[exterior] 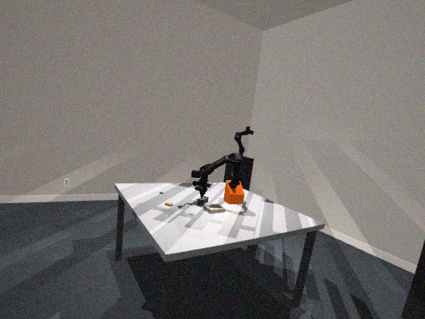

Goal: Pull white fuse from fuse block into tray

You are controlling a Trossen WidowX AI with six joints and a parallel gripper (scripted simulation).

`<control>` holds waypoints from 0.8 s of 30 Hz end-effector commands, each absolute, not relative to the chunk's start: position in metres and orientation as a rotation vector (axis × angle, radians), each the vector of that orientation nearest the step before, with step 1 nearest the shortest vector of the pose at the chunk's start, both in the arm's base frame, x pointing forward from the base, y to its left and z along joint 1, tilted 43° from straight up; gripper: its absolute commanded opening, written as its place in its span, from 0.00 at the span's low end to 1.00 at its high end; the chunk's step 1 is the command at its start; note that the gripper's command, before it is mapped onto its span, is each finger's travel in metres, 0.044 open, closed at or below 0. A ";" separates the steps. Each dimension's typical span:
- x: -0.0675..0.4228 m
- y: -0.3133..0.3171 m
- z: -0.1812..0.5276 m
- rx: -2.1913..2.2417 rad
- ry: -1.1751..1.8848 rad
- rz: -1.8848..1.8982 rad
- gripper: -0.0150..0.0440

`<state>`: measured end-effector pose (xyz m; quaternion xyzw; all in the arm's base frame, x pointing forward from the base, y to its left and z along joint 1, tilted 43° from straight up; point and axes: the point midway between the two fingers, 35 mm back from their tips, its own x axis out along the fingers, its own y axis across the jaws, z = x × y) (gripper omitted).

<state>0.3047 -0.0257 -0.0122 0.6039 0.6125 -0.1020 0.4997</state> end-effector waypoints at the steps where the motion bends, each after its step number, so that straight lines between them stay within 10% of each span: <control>1: 0.303 -0.022 -0.017 1.471 1.490 -0.252 0.37; 24: 0.305 -0.015 -0.023 1.472 1.490 -0.251 0.37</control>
